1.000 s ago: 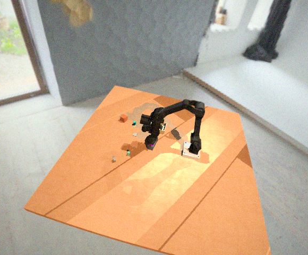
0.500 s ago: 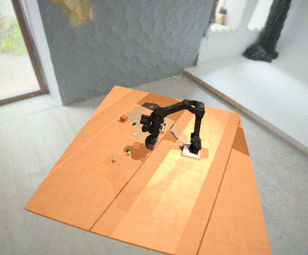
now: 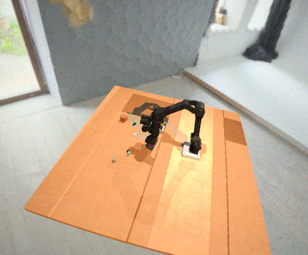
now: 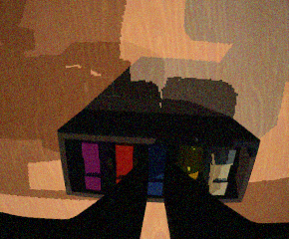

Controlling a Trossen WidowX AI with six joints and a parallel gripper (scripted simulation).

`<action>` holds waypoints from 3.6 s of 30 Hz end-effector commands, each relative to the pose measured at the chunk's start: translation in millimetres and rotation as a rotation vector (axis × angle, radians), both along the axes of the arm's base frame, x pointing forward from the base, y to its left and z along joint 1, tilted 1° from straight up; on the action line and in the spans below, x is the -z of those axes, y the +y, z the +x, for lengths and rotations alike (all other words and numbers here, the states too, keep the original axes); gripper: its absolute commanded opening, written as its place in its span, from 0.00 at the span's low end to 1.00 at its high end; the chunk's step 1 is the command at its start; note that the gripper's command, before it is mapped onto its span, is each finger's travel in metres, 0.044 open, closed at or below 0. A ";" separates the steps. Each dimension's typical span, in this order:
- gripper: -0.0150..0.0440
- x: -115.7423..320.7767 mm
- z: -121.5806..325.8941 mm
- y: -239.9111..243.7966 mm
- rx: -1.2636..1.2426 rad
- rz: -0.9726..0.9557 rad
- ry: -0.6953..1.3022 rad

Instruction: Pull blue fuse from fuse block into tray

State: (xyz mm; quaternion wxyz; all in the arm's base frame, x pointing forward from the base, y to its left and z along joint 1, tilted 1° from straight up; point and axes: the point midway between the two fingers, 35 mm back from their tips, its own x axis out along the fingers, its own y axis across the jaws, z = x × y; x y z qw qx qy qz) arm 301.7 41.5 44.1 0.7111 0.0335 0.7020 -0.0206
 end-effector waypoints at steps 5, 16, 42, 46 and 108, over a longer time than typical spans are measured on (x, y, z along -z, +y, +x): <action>0.25 -4.5 0.4 0.0 0.000 -0.001 -0.001; 0.25 -9.9 0.5 -0.1 0.001 -0.001 -0.001; 0.25 -22.5 0.4 -0.3 0.002 -0.004 -0.001; 0.25 -24.5 0.4 -0.4 0.002 -0.004 -0.001; 0.25 -60.9 20.7 -80.5 0.004 -0.013 -0.002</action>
